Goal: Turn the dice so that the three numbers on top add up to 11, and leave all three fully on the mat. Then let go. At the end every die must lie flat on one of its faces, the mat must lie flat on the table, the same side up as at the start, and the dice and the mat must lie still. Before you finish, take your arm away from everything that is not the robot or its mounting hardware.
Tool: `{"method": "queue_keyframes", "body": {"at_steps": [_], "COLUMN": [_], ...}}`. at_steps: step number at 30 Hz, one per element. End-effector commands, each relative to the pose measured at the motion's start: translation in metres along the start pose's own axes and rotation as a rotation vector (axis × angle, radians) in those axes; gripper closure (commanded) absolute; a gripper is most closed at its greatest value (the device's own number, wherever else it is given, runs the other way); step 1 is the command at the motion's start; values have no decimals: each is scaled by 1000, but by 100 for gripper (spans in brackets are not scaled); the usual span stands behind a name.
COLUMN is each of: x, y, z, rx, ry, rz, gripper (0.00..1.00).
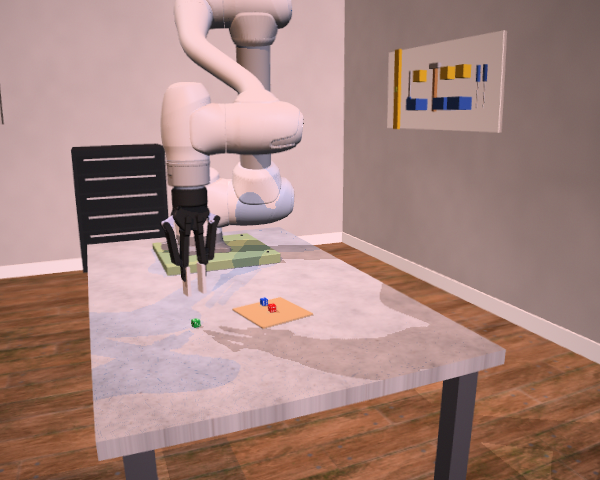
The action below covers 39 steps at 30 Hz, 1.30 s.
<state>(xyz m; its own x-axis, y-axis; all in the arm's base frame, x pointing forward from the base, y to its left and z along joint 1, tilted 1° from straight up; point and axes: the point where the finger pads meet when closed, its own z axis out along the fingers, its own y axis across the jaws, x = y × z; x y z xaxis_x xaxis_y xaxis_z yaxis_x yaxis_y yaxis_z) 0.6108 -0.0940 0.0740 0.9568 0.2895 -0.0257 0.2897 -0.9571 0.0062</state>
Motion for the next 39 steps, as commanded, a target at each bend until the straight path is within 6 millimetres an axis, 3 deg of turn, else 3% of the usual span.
{"method": "queue_keyframes", "body": {"at_steps": [1, 26, 39], "x": [-1, -1, -1], "y": [1, 1, 1], "z": [3, 4, 17], "rx": [2, 2, 2], "ry": [1, 1, 1], "rz": [0, 0, 0], "gripper": [81, 81, 81]}}
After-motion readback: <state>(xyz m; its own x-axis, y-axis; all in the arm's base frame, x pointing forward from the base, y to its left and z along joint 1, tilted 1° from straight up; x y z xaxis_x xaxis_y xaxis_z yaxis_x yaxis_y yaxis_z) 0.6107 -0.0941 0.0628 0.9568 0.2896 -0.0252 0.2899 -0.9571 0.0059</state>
